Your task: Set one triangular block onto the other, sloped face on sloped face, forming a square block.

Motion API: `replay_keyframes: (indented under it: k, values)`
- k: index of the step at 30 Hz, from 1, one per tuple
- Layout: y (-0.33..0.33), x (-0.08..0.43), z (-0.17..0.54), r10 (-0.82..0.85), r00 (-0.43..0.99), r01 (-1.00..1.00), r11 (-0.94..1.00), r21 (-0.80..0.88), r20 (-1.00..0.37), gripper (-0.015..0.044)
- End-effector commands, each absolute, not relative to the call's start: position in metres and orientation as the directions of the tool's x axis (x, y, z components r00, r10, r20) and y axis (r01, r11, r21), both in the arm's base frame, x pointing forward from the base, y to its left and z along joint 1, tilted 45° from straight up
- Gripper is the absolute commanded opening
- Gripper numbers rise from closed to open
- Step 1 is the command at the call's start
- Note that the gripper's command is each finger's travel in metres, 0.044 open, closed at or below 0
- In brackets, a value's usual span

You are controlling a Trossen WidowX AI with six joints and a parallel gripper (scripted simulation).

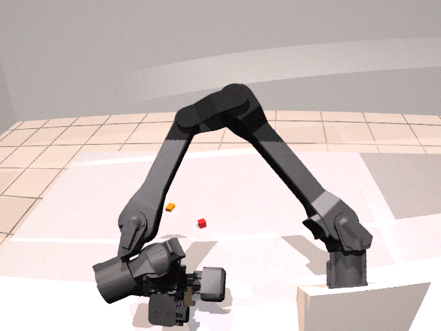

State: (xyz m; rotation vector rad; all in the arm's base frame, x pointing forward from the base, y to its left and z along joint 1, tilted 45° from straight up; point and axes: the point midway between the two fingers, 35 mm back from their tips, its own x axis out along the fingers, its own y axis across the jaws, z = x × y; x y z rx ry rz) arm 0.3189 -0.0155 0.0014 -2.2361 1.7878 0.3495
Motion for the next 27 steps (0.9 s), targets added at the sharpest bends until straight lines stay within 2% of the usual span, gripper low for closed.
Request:
replay_keyframes:
  k: [1, 8, 9, 17, 27]
  values:
    - [-0.016, 0.318, 0.001, -0.915, 0.216, -0.976, -0.213, -0.045, -0.340, 0.0196]
    - [-0.013, 0.318, 0.003, -0.914, 0.215, -0.976, -0.211, -0.050, -0.343, 0.0012]
    - [-0.013, 0.318, 0.003, -0.914, 0.215, -0.976, -0.211, -0.050, -0.343, 0.0000]
    - [-0.014, 0.318, 0.004, -0.913, 0.215, -0.976, -0.211, -0.048, -0.347, 0.0000]
    - [-0.014, 0.317, 0.021, -0.799, 0.195, -0.977, -0.209, -0.041, -0.569, 0.0000]
